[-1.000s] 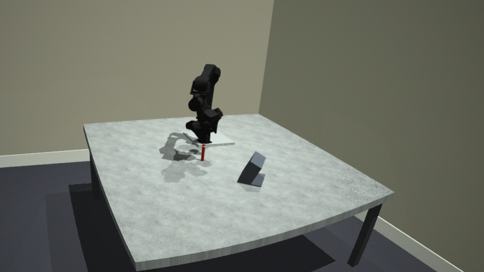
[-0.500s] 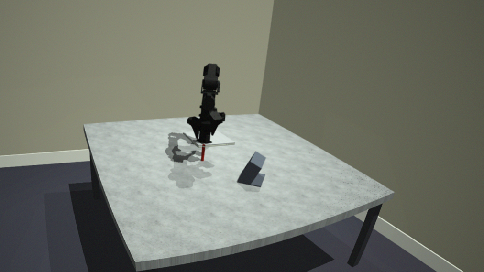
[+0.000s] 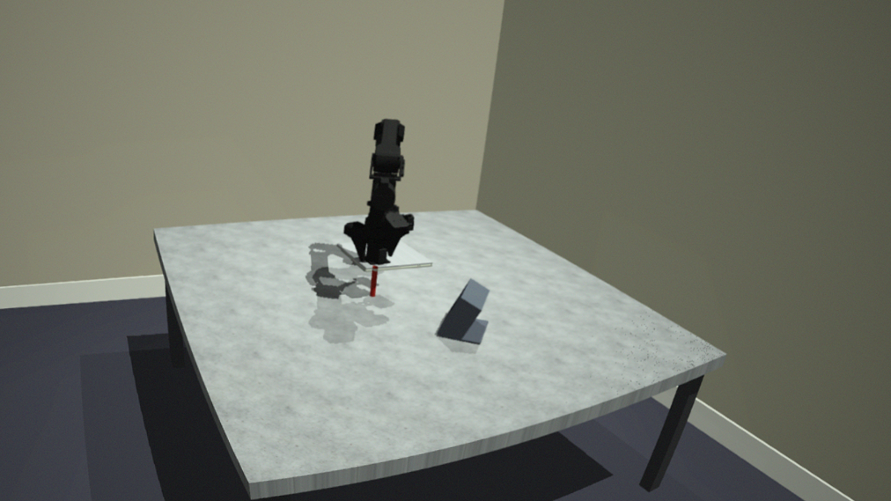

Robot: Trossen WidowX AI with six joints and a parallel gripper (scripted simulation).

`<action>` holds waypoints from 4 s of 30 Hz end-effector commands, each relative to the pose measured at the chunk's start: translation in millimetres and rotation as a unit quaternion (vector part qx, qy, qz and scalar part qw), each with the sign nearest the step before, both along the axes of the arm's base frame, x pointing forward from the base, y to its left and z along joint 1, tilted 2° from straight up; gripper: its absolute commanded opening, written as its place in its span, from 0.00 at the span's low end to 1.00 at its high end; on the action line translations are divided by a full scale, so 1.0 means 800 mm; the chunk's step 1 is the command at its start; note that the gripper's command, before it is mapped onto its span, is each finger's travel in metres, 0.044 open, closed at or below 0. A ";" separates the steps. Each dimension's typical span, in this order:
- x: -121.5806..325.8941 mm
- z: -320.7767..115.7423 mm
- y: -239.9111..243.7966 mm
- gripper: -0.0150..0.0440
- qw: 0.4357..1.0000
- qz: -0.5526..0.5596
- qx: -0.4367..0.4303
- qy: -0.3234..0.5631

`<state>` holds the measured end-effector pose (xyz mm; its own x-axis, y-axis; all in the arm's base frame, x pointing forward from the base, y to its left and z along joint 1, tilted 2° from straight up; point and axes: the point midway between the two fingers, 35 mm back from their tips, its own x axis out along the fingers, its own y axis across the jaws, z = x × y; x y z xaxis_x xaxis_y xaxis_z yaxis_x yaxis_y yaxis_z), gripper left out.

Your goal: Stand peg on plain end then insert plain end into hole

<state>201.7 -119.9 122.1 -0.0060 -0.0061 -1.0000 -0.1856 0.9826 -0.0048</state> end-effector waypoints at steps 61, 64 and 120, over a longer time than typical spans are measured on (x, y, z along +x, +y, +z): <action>0.000 -0.074 -0.001 0.25 1.000 -0.001 0.000 0.000; 0.000 -0.068 -0.001 0.25 1.000 -0.001 0.000 0.000; 0.044 -0.005 0.013 0.25 0.989 0.007 0.124 -0.083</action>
